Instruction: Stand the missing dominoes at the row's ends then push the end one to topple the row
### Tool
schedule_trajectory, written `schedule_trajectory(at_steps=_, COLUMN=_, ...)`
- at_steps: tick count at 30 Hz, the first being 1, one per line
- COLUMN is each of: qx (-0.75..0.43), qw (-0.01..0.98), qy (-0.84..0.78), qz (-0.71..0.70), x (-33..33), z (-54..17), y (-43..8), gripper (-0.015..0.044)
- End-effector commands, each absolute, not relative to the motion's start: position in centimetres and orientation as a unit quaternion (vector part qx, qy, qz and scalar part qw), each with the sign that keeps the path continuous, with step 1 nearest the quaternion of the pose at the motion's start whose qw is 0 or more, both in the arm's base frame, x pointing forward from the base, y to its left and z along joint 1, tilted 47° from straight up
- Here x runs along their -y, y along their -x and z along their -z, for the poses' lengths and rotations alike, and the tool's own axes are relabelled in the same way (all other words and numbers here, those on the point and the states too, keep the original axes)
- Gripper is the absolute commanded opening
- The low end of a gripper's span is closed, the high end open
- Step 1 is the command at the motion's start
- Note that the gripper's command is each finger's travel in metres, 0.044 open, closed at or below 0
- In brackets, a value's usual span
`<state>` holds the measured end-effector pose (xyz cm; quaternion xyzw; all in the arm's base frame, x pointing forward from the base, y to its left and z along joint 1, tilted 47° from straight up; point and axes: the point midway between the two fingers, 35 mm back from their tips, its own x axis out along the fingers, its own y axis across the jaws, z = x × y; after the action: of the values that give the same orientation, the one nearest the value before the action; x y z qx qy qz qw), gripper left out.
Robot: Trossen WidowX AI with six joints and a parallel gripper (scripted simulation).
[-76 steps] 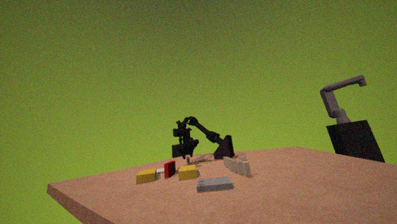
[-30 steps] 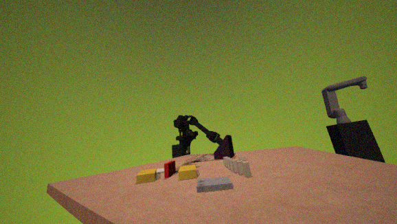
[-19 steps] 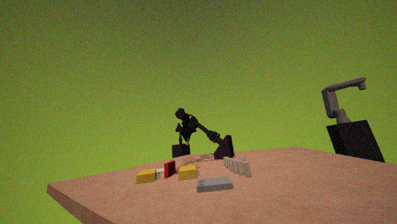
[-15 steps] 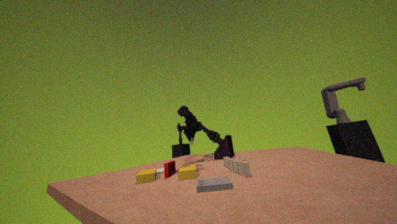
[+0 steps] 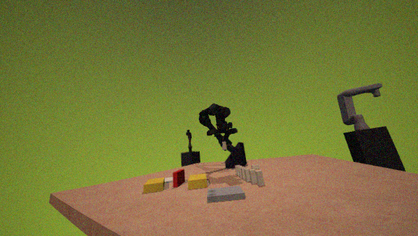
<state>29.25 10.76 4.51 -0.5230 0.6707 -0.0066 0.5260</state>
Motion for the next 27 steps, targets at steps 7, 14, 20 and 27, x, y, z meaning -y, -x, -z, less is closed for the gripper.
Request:
schedule_trajectory(at_steps=7, qx=-0.663, qw=0.578, qy=0.469, qz=0.079, x=-14.1, z=-0.7, y=-27.7, gripper=0.0107)
schedule_trajectory(at_steps=14, qx=-0.663, qw=0.579, qy=0.468, qz=0.077, x=-13.2, z=0.5, y=-28.1, gripper=0.0107)
schedule_trajectory(at_steps=20, qx=-0.663, qw=0.580, qy=0.468, qz=0.076, x=-10.7, z=3.2, y=-28.9, gripper=0.0107)
schedule_trajectory(at_steps=27, qx=-0.662, qw=0.580, qy=0.468, qz=0.077, x=-7.6, z=6.1, y=-29.3, gripper=0.0107)
